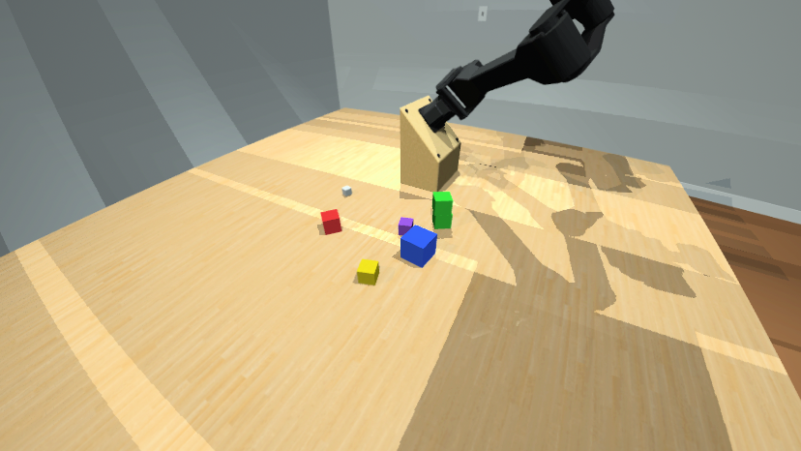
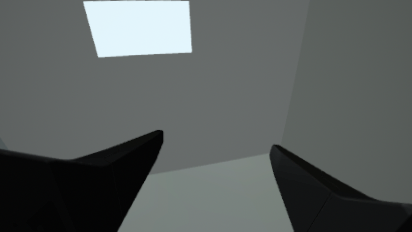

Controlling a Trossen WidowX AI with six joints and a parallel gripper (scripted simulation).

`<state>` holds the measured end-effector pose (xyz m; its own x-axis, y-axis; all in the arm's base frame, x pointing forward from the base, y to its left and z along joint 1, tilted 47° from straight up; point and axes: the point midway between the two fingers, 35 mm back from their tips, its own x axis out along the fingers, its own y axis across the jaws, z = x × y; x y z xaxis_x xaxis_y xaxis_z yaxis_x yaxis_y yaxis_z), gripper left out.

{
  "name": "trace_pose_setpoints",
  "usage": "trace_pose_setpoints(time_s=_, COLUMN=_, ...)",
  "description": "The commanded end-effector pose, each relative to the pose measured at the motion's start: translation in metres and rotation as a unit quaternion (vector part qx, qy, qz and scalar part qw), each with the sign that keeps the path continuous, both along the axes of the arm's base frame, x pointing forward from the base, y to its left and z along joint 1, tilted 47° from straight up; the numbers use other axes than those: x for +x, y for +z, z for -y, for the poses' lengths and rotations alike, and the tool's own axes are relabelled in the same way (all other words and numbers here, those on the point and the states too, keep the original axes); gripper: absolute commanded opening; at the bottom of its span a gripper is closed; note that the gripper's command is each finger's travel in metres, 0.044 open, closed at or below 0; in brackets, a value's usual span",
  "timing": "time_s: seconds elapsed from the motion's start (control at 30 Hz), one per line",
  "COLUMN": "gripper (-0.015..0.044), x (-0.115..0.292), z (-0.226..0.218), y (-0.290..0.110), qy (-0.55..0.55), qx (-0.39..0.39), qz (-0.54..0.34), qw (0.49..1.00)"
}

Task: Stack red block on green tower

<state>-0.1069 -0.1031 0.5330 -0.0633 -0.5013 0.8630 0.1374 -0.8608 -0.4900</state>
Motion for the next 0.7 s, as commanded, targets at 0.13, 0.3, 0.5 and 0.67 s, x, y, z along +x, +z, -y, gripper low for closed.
trace_pose_setpoints(time_s=0.13, gripper=0.044, x=-0.012, z=0.016, y=-0.007, qy=0.035, qx=0.013, qz=0.039, qw=0.999)
trace_pose_setpoints(time_s=0.3, gripper=0.044, x=-0.034, z=0.047, y=-0.018, qy=0.094, qx=0.045, qz=0.105, qw=0.989)
trace_pose_setpoints(time_s=0.5, gripper=0.044, x=-0.051, z=0.097, y=-0.039, qy=0.171, qx=0.097, qz=0.185, qw=0.963)
trace_pose_setpoints(time_s=0.67, gripper=0.044, x=-0.05, z=0.14, y=-0.059, qy=0.232, qx=0.143, qz=0.238, qw=0.932)
